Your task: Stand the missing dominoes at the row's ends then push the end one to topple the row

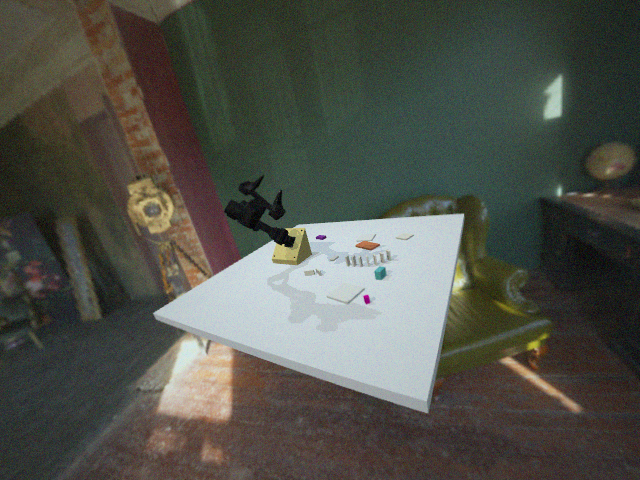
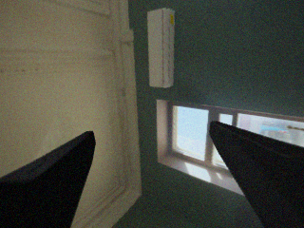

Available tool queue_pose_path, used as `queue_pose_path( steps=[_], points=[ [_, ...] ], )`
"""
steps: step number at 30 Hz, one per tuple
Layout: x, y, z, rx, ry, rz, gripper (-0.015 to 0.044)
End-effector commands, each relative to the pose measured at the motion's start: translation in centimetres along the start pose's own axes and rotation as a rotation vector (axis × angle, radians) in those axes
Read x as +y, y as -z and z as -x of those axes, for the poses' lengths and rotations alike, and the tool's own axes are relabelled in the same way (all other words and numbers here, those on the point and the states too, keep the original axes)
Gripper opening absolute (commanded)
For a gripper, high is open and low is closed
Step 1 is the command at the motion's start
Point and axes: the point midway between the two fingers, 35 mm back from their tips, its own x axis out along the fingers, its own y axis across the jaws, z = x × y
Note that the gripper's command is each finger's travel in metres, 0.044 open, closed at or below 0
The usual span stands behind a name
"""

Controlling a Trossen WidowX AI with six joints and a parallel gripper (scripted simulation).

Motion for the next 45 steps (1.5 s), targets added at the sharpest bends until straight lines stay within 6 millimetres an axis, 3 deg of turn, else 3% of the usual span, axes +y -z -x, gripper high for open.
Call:
queue_pose_path(
  steps=[1,5,10,13,19,24,30,35,41,45],
  points=[
    [-0.1,0.1,-0.1,0.004,-0.001,-0.003,0.0426],
    [-2.5,2.6,-1.6,0.067,-0.006,-0.046,0.044],
    [-6.0,3.4,-2.8,0.052,0.08,-0.047,0.044],
    [-9.2,4.9,-3.8,0.064,0.169,-0.037,0.044],
    [-17.3,10.8,-5.1,0.183,0.422,0.034,0.044],
    [-23.3,16.8,-4.2,0.367,0.64,0.144,0.044],
    [-28.7,24.8,-0.6,0.718,0.86,0.34,0.044],
    [-31.4,30.7,4.7,1.141,0.97,0.576,0.044],
    [-32.2,35.3,12.0,1.77,0.924,0.891,0.044],
    [-31.3,36.5,17.3,2.355,0.685,1.144,0.044]
  ],
)
